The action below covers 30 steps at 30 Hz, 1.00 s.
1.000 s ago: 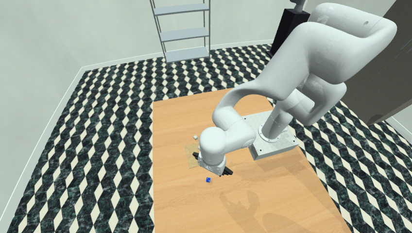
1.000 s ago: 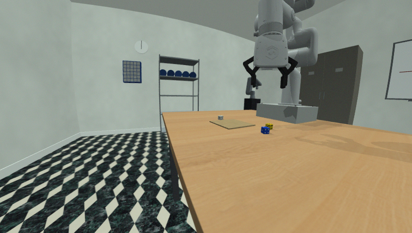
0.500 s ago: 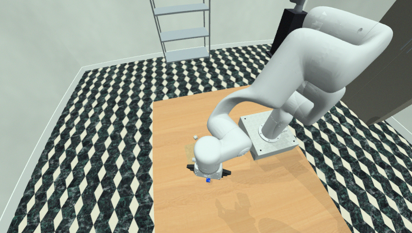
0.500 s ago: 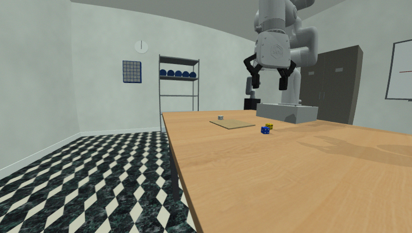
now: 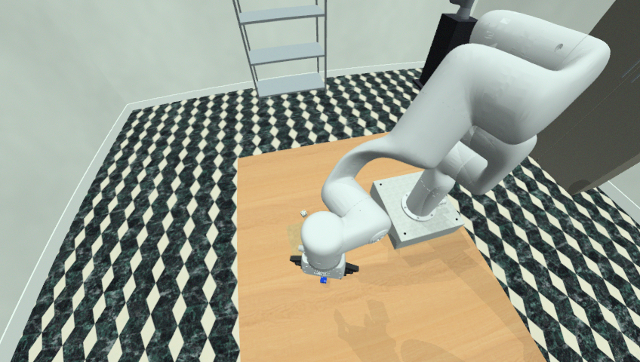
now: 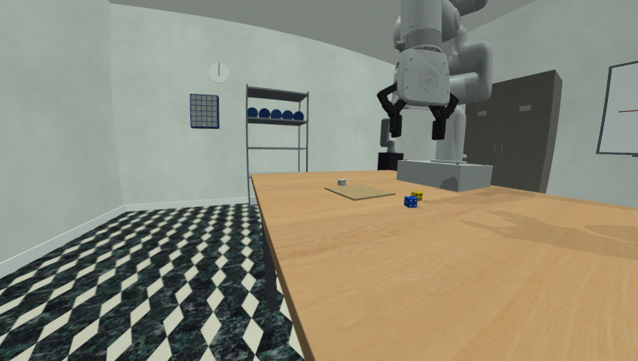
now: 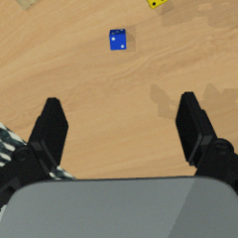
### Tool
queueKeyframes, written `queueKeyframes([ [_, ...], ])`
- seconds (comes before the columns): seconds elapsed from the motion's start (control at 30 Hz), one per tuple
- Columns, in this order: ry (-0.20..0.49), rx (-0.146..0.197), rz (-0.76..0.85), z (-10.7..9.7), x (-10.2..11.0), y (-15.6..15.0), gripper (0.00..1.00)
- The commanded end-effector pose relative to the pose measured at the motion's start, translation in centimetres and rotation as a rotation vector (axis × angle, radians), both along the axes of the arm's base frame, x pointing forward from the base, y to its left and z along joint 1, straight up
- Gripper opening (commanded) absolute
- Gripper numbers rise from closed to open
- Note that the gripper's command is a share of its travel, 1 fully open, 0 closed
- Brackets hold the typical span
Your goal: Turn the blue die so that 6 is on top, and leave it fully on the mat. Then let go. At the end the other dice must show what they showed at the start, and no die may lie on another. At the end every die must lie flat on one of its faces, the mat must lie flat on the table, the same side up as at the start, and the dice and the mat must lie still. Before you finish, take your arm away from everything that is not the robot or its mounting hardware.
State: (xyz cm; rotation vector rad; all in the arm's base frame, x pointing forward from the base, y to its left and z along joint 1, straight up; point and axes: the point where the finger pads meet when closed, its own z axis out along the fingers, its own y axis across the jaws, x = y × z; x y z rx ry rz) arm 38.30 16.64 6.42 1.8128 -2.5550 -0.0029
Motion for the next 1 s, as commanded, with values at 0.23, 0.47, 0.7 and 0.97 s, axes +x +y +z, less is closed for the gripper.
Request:
queueKeyframes([
  [0.23, -0.004, 0.0, -0.273, -0.8, 0.1, 0.1, 1.0],
  [0.47, -0.004, -0.002, -0.489, -1.5, 0.1, 0.1, 1.0],
  [0.7, -0.005, -0.004, -0.709, -2.3, 0.1, 0.0, 1.0],
  [0.97, -0.005, -0.005, -0.94, -3.0, 0.0, 0.0, 1.0],
])
